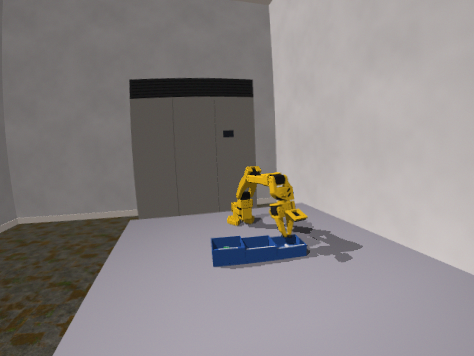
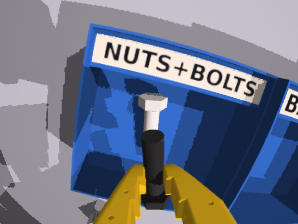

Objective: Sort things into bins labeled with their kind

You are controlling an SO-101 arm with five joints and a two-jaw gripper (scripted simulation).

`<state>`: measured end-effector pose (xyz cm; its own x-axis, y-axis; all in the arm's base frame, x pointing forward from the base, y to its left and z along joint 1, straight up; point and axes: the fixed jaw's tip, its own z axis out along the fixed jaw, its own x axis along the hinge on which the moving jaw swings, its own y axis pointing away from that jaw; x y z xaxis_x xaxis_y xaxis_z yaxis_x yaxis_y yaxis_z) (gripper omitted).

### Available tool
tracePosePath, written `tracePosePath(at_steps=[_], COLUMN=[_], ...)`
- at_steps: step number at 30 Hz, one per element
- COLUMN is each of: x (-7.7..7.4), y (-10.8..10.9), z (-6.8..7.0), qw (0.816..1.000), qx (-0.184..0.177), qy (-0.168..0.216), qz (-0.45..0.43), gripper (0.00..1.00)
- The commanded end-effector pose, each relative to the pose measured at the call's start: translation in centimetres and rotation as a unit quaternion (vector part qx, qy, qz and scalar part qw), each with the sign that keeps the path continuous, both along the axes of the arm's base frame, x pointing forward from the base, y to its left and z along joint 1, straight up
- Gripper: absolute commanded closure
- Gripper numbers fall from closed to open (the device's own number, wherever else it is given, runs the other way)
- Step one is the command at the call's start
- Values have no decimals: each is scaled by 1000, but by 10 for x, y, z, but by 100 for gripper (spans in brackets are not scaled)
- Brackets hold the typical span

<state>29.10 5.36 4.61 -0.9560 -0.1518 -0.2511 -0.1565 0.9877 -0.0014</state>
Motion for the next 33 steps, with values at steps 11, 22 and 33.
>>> tracePosePath(at_steps=[11,22,33], x=[6,6,7], y=[5,5,5], z=[13,7,5], qw=[999,999,999], qx=[8,8,8], qy=[-38,-38,-38], qz=[3,3,3], gripper=[100,100,100])
